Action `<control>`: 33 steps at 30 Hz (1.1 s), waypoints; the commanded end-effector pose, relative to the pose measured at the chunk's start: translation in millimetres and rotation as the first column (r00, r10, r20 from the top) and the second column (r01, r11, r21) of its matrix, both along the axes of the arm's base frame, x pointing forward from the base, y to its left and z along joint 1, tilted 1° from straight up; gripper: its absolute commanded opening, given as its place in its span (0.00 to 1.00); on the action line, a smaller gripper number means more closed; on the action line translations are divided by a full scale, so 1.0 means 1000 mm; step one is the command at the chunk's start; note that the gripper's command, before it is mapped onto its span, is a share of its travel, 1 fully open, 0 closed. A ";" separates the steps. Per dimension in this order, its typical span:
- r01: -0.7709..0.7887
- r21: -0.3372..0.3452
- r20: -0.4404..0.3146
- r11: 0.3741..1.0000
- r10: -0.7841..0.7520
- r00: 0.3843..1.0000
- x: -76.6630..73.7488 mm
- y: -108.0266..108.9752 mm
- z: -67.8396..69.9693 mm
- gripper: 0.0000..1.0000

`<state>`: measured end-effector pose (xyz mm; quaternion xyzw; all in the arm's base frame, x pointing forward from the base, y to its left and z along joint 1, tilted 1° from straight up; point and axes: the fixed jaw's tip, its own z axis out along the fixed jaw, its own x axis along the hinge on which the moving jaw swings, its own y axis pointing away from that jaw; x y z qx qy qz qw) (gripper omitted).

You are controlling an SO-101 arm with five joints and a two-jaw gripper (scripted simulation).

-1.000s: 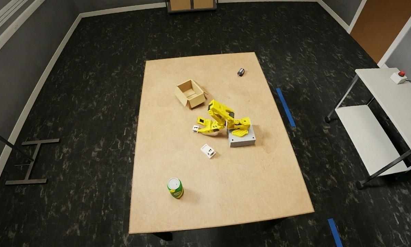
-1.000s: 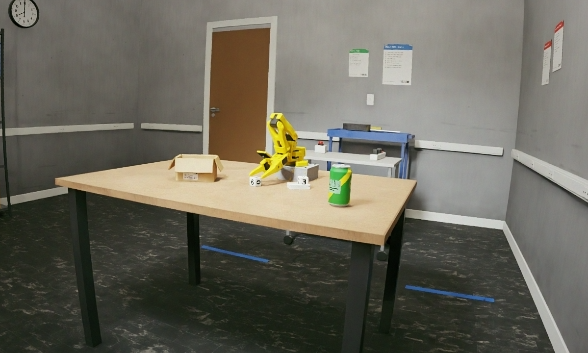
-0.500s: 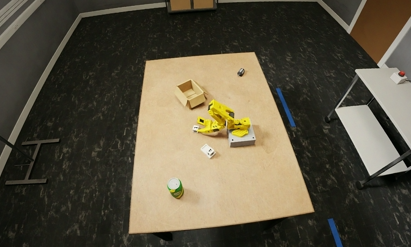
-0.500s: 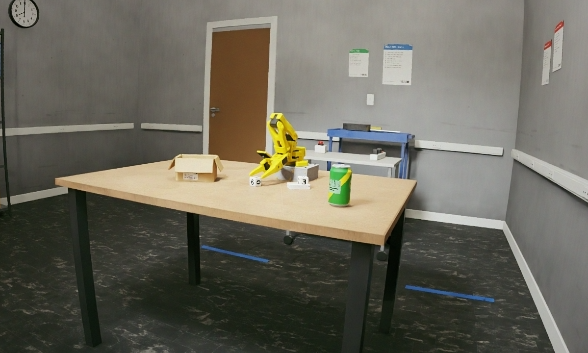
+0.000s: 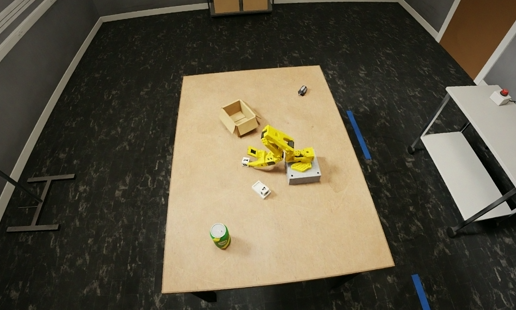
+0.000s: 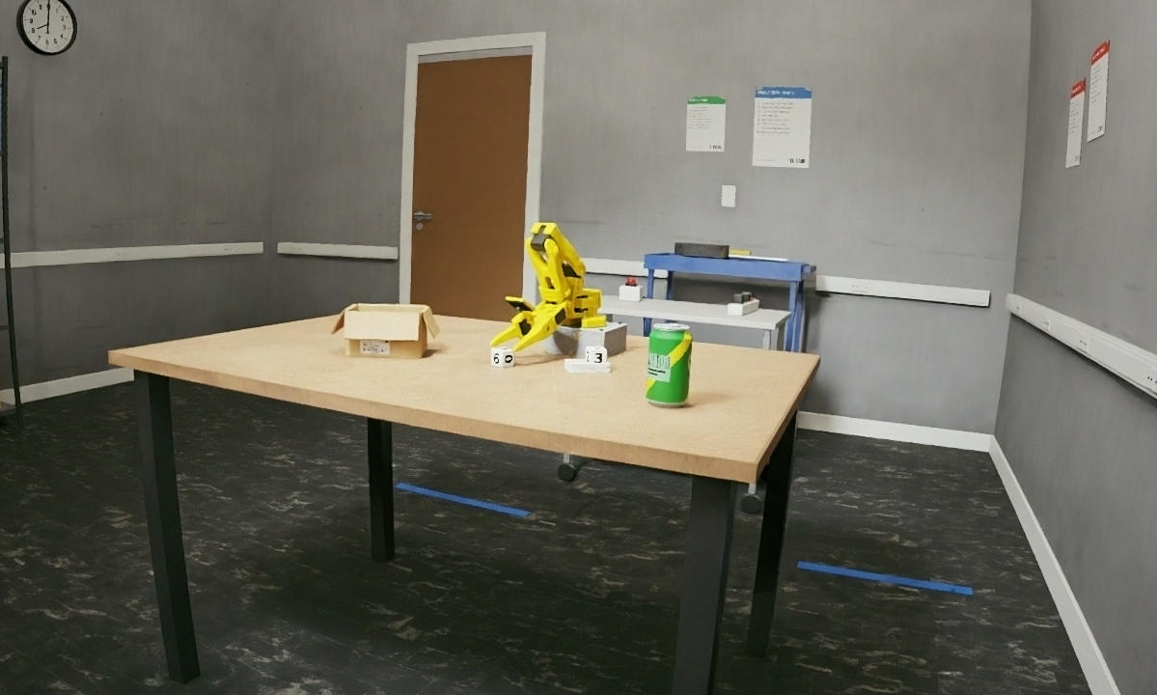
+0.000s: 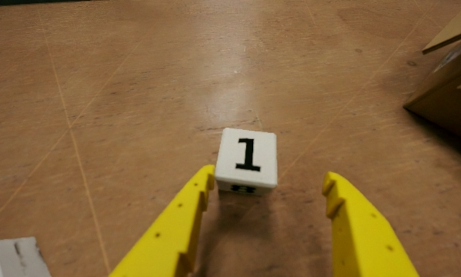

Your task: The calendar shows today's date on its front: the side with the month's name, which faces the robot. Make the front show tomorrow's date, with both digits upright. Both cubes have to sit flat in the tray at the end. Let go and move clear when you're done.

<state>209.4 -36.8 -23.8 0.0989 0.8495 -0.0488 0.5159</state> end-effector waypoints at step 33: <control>0.009 -0.080 0.419 0.997 0.025 0.908 0.017 -0.001 0.108 0.35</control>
